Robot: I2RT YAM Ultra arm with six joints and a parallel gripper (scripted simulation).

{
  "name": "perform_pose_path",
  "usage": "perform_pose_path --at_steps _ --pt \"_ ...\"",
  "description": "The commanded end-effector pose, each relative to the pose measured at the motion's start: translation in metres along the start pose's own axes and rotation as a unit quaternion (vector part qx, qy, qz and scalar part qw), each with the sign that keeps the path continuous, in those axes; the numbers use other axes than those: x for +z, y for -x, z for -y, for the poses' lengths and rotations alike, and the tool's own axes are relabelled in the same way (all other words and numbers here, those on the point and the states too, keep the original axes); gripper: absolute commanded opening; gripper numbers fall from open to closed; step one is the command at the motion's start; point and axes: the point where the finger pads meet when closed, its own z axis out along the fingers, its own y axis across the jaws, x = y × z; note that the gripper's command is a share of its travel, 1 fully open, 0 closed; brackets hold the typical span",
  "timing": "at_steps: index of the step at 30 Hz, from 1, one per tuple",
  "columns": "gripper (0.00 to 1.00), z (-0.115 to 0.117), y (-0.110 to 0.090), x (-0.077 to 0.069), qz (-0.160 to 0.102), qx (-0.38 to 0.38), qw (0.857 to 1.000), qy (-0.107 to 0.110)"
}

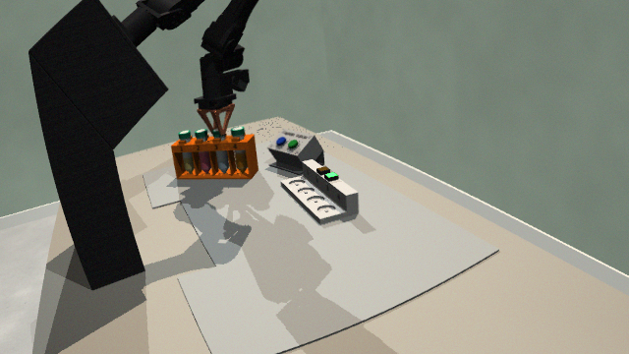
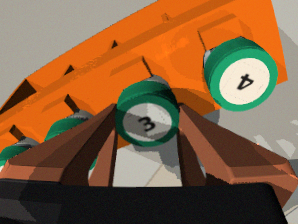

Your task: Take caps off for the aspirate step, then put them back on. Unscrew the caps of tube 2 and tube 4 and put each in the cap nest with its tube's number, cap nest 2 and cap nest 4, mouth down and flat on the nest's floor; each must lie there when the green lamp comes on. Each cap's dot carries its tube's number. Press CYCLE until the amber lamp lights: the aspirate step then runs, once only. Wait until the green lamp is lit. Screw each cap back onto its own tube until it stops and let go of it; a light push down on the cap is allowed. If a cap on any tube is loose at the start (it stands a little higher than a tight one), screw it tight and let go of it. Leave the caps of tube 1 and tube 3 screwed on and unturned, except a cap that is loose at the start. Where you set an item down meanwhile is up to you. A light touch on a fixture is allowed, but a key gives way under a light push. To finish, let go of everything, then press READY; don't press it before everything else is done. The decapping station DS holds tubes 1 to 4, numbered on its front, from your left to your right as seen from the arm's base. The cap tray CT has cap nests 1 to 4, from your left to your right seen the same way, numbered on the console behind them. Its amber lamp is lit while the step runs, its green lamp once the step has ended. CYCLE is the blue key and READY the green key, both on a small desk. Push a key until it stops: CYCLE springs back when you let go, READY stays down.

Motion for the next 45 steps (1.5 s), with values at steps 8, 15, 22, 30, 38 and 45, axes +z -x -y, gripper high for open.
perform_pose_path --at_steps 8,15,22,30,38,45 --pt "0.00 -0.0026 0.0042 -0.0016 0.006 0.052 0.999 0.006" --pt "0.00 -0.0026 0.0042 -0.0016 0.006 0.052 0.999 0.006" --pt "0.00 -0.0026 0.0042 -0.0016 0.006 0.052 0.999 0.006" --pt "0.00 -0.0026 0.0042 -0.0016 0.006 0.052 0.999 0.006" --pt "0.49 -0.0026 0.0042 -0.0016 0.006 0.052 0.999 0.006" --pt "0.49 -0.0026 0.0042 -0.0046 0.006 0.052 0.999 0.006"
